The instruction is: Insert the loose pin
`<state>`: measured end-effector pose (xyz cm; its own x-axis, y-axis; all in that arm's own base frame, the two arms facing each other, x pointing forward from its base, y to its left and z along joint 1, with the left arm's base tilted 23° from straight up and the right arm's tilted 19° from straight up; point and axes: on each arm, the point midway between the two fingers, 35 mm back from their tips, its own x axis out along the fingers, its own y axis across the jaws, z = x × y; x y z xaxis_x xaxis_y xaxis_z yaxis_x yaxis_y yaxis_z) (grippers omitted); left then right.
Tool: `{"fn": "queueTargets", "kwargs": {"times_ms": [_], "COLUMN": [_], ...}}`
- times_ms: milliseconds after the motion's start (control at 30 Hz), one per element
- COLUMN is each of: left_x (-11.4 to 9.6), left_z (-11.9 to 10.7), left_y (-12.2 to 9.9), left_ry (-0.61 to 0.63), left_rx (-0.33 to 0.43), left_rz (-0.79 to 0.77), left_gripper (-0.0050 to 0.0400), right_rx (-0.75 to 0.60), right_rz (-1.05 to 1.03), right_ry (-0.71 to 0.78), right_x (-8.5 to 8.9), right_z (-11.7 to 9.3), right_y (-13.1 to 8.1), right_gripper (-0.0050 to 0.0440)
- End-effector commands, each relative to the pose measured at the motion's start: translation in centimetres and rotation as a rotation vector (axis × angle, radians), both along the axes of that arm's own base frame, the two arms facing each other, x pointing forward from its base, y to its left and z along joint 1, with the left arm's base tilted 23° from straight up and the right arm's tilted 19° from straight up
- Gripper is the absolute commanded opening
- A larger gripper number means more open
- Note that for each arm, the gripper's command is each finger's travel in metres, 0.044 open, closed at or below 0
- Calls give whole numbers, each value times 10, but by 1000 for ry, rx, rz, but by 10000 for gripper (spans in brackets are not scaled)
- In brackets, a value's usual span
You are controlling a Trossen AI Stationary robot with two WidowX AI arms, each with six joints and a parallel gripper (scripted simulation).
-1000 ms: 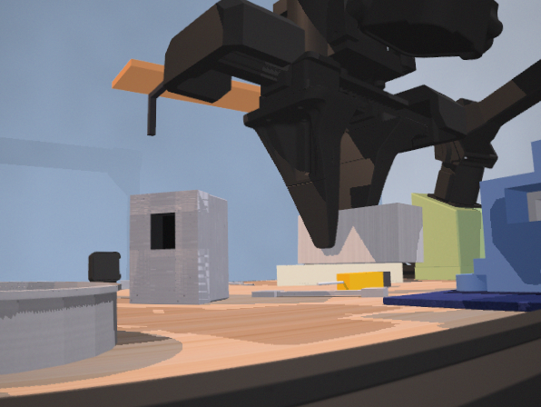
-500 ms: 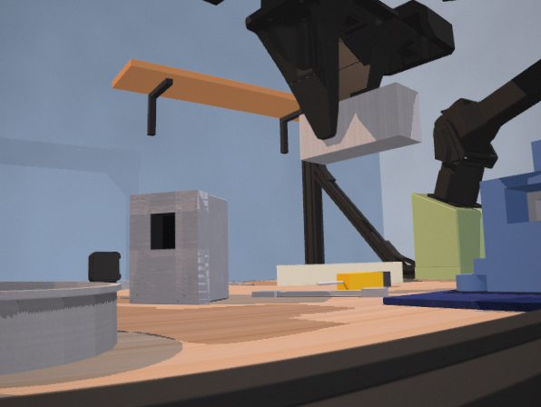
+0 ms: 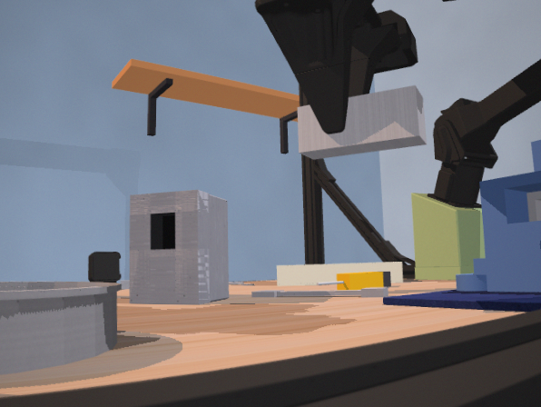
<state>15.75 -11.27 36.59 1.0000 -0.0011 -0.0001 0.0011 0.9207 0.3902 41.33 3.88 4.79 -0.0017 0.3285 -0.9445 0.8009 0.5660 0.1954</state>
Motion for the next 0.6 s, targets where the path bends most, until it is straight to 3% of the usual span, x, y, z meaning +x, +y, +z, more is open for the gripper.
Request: {"fn": "queueTargets", "kwargs": {"times_ms": [0, 567], "left_x": [0, 0], "left_z": [0, 0], "left_y": [0, 0], "left_ry": [0, 0], "left_rx": [1, 1], "left_rz": [1, 1], "left_gripper": [400, 400], "right_rx": [-1, -3], "right_rz": [111, 533], "right_ry": [-43, -191], "right_x": [0, 0], "right_z": [1, -1], "right_y": [0, 0], "right_gripper": [0, 0]}}
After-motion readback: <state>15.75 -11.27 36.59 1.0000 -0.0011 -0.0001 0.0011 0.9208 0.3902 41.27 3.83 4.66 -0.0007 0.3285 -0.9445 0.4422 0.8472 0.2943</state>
